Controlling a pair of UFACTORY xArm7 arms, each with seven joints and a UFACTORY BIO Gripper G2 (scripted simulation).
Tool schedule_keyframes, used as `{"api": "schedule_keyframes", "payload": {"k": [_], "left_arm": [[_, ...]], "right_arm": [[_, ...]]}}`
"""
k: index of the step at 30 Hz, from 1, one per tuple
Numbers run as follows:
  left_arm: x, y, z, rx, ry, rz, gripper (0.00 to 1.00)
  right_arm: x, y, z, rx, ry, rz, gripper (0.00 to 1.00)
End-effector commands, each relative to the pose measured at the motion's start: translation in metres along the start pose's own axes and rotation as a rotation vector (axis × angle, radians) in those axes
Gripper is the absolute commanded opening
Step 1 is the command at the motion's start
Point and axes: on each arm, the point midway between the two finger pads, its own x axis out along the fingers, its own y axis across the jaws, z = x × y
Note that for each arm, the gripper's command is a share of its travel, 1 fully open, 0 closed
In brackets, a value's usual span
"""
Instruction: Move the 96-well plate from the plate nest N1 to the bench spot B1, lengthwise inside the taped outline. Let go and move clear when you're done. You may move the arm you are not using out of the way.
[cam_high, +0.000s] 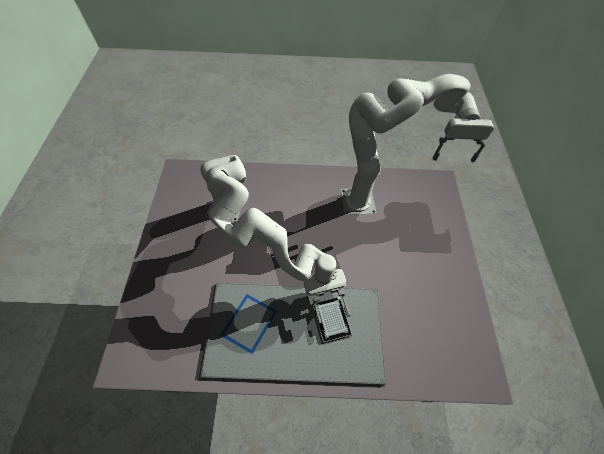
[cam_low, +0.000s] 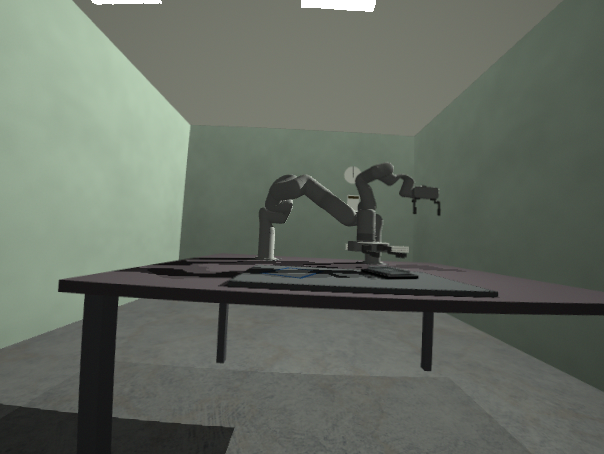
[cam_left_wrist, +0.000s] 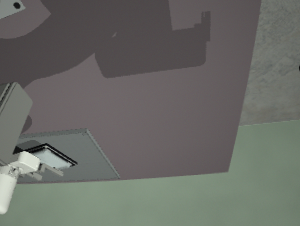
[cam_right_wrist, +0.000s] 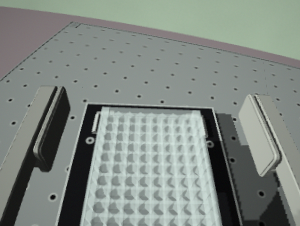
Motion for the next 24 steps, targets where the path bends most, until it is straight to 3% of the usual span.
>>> {"api": "schedule_keyframes", "payload": {"k": [1, 13, 24], "left_arm": [[-0.001, 0.0, 0.0, 0.0, -0.001, -0.003, 1.0], [-0.001, 0.0, 0.0, 0.0, -0.001, -0.003, 1.0], [-0.001, 0.0, 0.0, 0.0, -0.001, -0.003, 1.0]], "right_arm": [[0.001, 0.001, -0.004, 0.003, -0.005, 0.0, 0.37], [0.001, 0.001, -0.021, 0.003, -0.005, 0.0, 0.37], [0.001, 0.001, -0.021, 0.003, -0.005, 0.0, 0.37]]}}
